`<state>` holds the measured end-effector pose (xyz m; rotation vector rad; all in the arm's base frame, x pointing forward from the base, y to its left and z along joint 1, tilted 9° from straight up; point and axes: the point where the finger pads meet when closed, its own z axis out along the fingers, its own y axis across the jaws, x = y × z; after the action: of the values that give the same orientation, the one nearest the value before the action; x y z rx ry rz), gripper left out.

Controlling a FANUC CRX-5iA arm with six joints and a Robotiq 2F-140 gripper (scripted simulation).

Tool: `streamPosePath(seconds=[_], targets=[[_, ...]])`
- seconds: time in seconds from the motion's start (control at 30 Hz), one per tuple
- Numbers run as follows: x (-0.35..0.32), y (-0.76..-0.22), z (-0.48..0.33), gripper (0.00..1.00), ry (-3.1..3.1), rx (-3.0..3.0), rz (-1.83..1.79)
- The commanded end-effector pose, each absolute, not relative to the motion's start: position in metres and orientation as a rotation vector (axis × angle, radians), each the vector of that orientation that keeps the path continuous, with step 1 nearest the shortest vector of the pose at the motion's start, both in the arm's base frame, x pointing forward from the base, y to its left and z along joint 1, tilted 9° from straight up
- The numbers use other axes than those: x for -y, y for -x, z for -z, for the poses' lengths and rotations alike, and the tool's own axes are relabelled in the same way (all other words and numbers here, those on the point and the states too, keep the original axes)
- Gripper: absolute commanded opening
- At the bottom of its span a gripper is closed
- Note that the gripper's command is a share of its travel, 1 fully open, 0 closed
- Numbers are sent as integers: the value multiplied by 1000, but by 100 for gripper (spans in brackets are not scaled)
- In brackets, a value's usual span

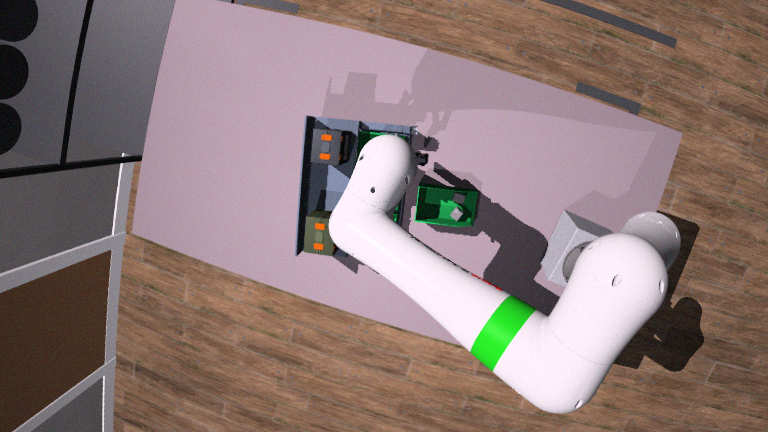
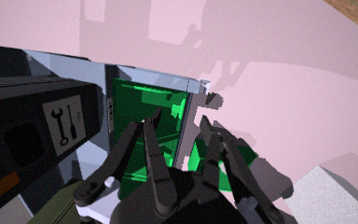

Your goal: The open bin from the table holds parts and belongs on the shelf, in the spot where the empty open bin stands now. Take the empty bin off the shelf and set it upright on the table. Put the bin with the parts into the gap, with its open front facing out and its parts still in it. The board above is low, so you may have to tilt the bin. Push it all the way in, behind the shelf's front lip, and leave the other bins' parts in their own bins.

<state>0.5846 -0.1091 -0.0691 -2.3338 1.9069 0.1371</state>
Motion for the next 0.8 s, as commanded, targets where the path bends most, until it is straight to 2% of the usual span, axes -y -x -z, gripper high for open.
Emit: streamPosePath(seconds=[0.0, 0.77], targets=[[110, -585, 68, 62, 2334, -1906, -134], [109, -585, 73, 62, 2334, -1906, -134]])
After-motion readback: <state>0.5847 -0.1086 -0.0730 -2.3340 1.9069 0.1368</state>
